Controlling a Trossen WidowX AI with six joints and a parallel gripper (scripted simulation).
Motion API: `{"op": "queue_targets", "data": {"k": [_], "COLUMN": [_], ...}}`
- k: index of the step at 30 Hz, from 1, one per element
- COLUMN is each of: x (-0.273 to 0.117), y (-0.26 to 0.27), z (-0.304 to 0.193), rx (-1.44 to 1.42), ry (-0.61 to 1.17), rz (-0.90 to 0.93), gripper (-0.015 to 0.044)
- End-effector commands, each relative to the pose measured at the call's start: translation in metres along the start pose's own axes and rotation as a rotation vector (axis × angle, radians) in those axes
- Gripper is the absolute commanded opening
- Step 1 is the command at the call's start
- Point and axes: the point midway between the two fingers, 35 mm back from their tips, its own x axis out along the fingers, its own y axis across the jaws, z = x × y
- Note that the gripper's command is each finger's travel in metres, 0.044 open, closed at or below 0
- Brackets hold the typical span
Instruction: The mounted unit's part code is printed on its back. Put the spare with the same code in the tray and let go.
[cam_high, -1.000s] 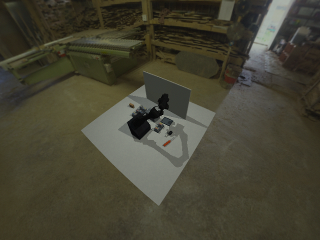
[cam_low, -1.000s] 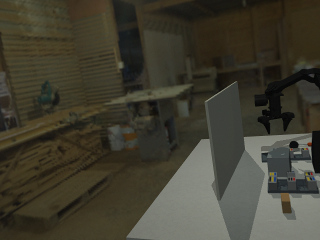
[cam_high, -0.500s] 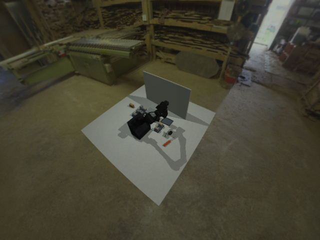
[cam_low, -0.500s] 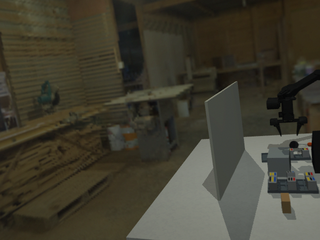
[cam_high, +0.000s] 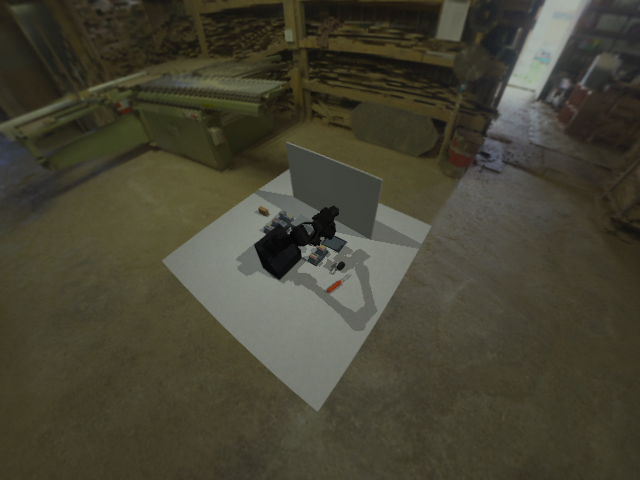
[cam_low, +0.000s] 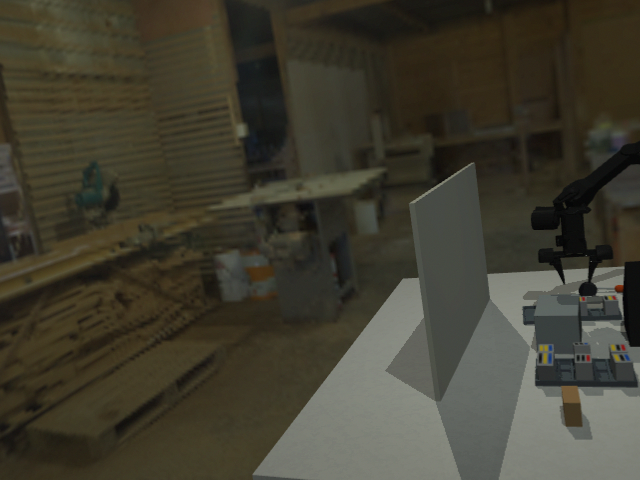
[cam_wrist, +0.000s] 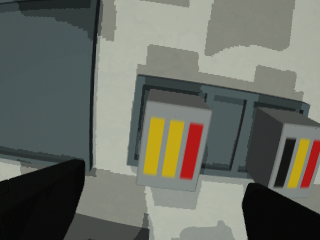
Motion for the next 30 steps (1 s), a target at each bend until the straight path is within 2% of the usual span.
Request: {"op": "queue_targets", "data": {"k": [1, 30], "x": [0.006, 0.053], "y": [0.000, 0.001], "z": [-0.002, -0.004], "rx": [-0.008, -0.008], "ry": [0.008, 0.009], "rz": [-0.008, -0.009], "gripper": [0.0300, 0.0300]}}
